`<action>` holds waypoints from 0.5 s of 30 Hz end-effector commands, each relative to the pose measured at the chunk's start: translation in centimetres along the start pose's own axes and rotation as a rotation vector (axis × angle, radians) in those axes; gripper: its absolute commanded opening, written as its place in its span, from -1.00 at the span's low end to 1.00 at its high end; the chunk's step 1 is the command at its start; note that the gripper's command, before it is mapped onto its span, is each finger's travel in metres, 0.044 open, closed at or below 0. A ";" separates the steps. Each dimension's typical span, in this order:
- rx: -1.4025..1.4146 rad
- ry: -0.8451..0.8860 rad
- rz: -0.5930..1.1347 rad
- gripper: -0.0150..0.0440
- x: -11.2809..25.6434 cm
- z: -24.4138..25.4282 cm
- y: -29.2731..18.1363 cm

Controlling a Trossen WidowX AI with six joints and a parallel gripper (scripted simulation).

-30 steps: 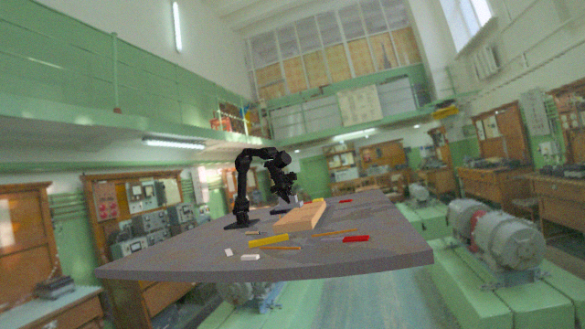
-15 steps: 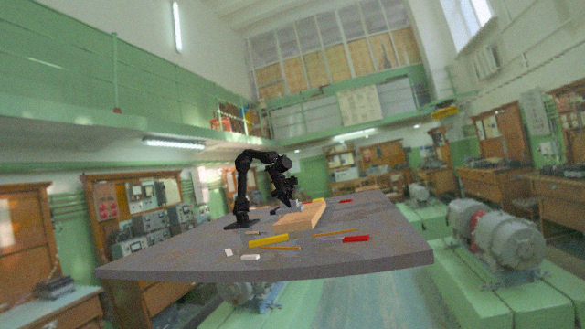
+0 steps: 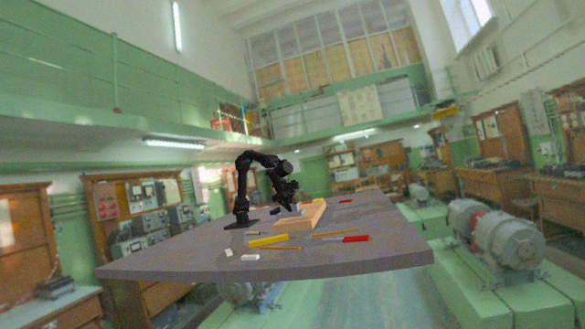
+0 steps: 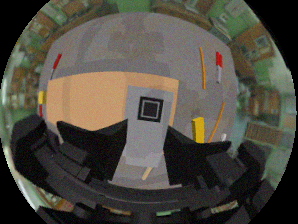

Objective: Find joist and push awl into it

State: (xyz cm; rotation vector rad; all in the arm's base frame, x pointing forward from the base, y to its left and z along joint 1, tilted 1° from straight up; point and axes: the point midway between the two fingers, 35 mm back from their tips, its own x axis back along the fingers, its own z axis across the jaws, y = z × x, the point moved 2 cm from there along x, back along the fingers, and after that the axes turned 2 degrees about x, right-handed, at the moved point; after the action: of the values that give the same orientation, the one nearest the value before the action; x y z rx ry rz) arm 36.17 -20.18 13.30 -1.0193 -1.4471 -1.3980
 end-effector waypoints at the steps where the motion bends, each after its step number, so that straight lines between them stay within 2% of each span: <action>1: 0.004 0.000 -0.009 -0.49 -0.3 0.0 0.1; 15: 0.004 0.000 -0.009 -0.49 -2.0 0.0 -0.4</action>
State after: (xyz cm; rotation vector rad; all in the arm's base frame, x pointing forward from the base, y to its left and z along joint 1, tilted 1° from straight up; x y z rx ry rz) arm 36.22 -20.15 11.38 -1.0179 -1.4491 -1.3978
